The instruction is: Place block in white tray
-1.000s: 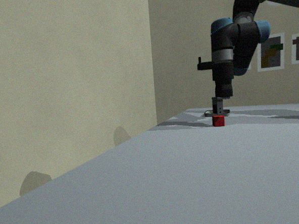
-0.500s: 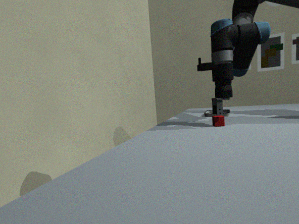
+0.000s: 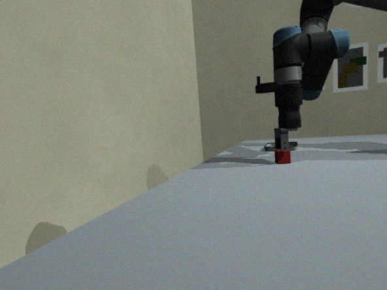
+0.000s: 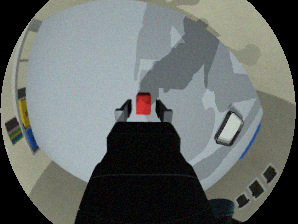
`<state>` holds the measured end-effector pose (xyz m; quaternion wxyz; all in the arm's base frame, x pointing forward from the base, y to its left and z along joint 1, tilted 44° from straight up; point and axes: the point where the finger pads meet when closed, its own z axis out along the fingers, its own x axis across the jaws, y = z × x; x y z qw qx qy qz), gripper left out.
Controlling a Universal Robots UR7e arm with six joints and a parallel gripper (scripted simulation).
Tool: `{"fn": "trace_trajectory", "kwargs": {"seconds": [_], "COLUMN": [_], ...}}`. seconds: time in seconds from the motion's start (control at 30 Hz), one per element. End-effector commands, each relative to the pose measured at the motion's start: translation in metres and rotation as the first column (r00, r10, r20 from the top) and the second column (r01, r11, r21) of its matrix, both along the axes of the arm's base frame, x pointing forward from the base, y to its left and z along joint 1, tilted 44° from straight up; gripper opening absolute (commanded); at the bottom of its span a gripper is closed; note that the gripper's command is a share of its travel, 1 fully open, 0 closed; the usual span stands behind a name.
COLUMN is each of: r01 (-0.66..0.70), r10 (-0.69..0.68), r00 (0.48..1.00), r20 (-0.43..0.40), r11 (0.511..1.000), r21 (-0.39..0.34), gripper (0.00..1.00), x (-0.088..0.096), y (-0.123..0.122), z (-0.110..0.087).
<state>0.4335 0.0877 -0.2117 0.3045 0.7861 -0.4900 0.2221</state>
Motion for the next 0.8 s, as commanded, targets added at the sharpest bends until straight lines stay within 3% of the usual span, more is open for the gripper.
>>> {"fn": "trace_trajectory", "kwargs": {"seconds": [0.0, 0.33, 0.77], "r01": [0.000, 0.000, -0.001], "r10": [0.000, 0.000, 0.001], "r00": [1.000, 1.000, 1.000], "r20": [-0.005, -0.002, 0.000], "r11": [1.000, 1.000, 1.000], "r21": [-0.002, -0.002, -0.001], "gripper": [0.90, 0.90, 0.90], "x": [-0.002, 0.001, 0.002], "y": [-0.009, -0.026, -0.026], "z": [-0.008, -0.026, -0.027]}}
